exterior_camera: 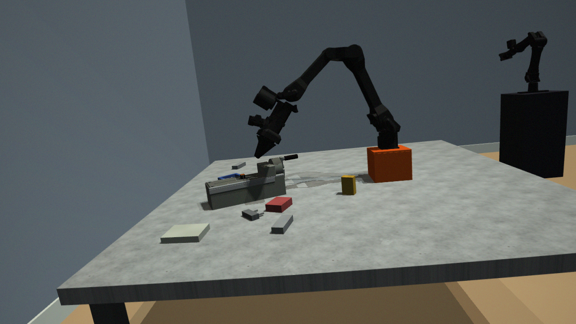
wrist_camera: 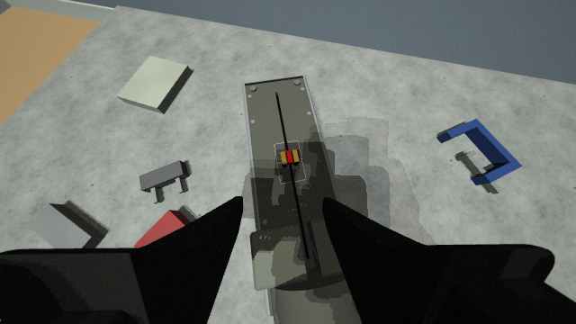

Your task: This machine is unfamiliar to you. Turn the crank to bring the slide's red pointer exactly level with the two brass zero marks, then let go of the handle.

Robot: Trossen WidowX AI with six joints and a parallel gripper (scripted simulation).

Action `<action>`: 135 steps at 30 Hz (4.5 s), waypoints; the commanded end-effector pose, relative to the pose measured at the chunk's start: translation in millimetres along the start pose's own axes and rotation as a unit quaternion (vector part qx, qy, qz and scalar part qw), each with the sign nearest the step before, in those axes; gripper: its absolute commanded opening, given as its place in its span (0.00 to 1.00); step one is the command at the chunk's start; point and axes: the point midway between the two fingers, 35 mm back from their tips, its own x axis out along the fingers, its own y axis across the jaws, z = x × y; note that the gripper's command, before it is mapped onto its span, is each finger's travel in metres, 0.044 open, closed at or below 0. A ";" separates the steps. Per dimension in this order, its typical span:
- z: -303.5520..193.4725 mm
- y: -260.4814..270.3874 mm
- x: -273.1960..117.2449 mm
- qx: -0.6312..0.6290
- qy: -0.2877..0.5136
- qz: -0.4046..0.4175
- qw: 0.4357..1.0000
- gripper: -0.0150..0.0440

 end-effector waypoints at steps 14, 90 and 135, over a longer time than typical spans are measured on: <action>0.0 0.0 0.0 0.000 0.000 0.000 1.000 0.25; 0.0 0.2 0.0 0.000 0.000 0.001 1.000 0.43; -0.1 0.3 0.1 0.000 0.000 0.001 1.000 0.25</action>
